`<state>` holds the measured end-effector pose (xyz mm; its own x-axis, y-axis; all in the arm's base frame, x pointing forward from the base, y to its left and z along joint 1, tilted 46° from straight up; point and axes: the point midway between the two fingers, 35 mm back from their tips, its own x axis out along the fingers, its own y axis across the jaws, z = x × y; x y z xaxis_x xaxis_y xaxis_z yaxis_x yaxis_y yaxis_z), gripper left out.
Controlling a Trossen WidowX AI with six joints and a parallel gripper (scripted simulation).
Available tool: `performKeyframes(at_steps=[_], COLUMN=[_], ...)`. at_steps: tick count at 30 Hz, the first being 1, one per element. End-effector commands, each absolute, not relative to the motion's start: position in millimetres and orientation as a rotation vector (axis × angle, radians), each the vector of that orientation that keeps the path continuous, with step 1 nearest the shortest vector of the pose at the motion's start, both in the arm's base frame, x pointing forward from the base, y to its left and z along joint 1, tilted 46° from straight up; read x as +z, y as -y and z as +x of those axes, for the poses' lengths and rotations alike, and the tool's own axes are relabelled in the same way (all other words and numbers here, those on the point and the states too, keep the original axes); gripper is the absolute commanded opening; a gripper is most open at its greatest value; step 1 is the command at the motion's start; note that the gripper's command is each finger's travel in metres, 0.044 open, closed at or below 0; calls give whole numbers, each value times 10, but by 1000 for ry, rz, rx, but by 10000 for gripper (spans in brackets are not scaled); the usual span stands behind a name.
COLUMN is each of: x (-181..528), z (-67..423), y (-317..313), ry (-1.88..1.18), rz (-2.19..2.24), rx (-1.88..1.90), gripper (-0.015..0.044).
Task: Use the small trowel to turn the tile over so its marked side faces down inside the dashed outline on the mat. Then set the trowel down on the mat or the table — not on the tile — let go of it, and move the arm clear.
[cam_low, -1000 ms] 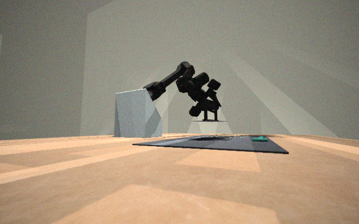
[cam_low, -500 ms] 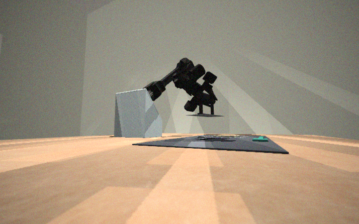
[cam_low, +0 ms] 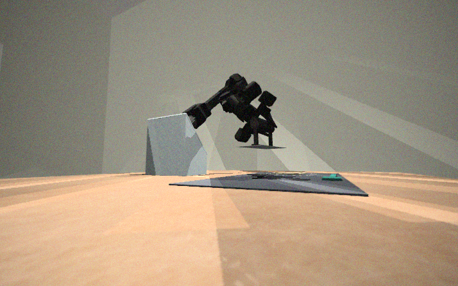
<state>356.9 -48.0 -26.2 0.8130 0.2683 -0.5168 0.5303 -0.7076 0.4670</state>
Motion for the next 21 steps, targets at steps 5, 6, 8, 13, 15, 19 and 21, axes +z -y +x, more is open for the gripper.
performKeyframes(at_steps=[5,6,8,13,15,19,21], x=[-243,-243,-243,-243,-243,-262,-262], z=[3587,3587,3587,3587,3587,3568,3568], y=[517,517,517,517,517,481,481], ry=[-571,-571,-571,-571,-571,-586,-586], rz=[2370,2370,2370,2370,2370,2375,2375], rx=[-545,-545,-545,-545,-545,-555,-555], gripper=[0,0,0,0,0,0,0])
